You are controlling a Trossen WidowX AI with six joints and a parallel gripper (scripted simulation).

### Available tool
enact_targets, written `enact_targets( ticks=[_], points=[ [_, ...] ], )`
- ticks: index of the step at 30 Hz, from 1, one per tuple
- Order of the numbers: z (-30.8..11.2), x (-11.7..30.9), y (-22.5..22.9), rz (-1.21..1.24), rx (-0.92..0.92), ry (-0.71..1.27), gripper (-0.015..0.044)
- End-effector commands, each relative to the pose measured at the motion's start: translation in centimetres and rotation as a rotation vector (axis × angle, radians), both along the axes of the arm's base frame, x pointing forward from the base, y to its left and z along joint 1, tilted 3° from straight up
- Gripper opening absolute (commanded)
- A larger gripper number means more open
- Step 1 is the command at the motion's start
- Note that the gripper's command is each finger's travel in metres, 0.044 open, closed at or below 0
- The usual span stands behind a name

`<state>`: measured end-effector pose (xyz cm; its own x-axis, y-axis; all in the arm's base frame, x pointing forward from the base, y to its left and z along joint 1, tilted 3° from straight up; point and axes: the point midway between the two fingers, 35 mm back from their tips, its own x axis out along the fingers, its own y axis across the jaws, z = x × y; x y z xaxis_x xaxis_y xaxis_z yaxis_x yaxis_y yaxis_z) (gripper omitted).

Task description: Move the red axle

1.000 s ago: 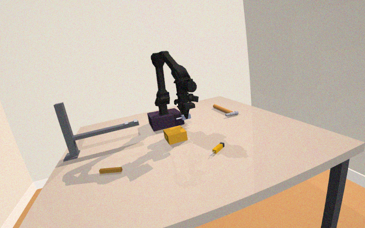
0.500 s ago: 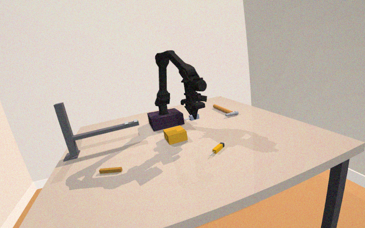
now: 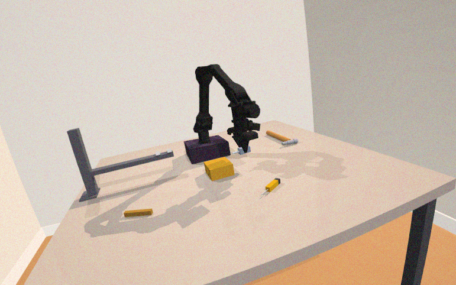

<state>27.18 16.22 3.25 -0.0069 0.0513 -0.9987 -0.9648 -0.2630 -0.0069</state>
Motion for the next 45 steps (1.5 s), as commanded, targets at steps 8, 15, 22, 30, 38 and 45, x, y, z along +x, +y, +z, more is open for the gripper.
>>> enact_targets(
  ticks=[8,15,22,30,38,45],
  points=[
    [-2.0,-0.2,0.1,0.002,-0.002,0.011,0.0],
    [-3.2,-0.3,0.1,0.002,-0.002,0.011,0.0],
    [-4.3,-0.4,0.1,0.002,-0.002,0.012,0.0],
    [-5.5,-0.6,0.1,0.002,-0.002,0.012,0.0],
    [-5.5,-0.4,-0.3,0.002,-0.002,0.012,0.0],
    [-5.6,-0.1,-1.4,0.002,-0.003,0.011,0.0]
  ],
)
